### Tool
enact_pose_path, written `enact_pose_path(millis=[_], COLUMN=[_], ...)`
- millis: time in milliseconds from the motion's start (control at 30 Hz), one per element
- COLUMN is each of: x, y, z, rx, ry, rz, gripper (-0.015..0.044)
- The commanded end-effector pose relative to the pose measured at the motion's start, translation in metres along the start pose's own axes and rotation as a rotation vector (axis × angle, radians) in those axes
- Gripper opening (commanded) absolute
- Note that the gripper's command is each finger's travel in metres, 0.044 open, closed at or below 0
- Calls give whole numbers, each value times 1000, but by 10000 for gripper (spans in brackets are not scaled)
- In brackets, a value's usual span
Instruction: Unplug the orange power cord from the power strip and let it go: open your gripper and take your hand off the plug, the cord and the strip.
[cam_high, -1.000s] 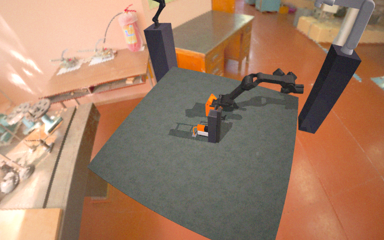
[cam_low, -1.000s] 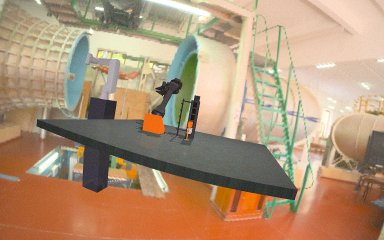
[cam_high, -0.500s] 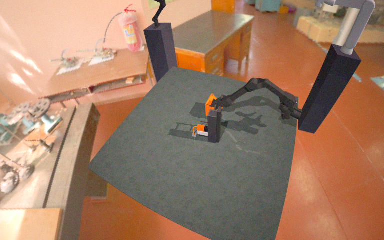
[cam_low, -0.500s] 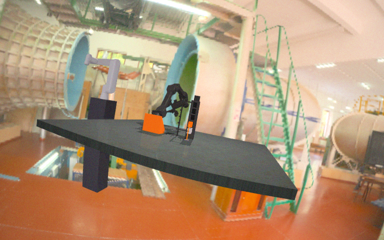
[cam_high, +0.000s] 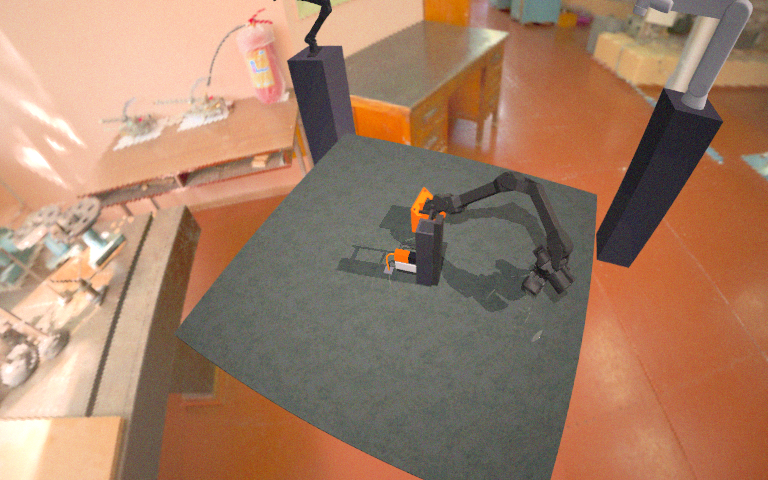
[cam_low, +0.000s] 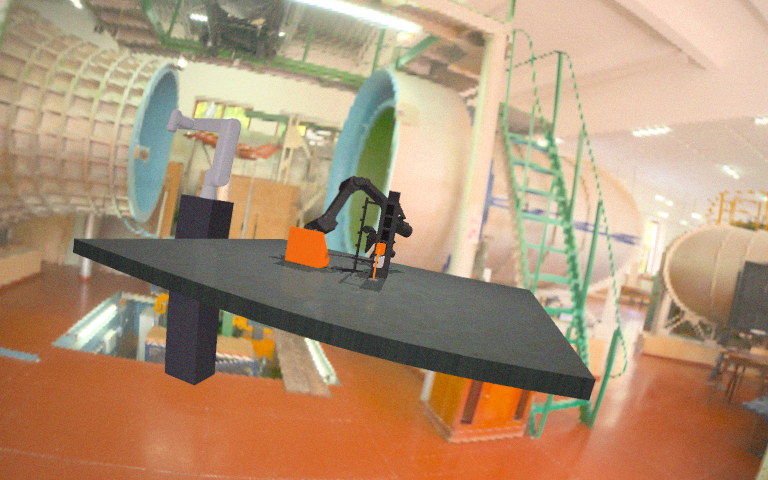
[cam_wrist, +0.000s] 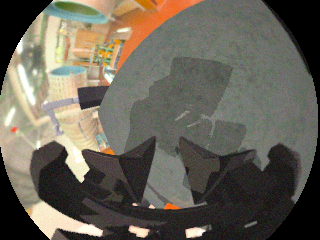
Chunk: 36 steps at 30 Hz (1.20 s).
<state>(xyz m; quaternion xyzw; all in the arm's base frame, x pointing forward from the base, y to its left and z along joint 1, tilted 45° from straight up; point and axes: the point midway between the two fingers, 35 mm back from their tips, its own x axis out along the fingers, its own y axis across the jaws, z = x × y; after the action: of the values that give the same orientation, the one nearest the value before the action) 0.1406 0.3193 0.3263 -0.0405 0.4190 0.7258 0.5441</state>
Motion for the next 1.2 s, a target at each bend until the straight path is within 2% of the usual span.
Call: enact_pose_path(millis=[0, 333, 700, 933, 1167], x=[-24, -97, -184, -212, -229], y=[-69, -196, -280, -301, -268], z=[-11, -75, -198, -297, -394], rx=[230, 744, 1311, 1736, 2304], ry=[-42, -171, -355, -497, -651], rz=[-126, -345, -497, -478, -301], gripper=[160, 160, 160, 160, 160])
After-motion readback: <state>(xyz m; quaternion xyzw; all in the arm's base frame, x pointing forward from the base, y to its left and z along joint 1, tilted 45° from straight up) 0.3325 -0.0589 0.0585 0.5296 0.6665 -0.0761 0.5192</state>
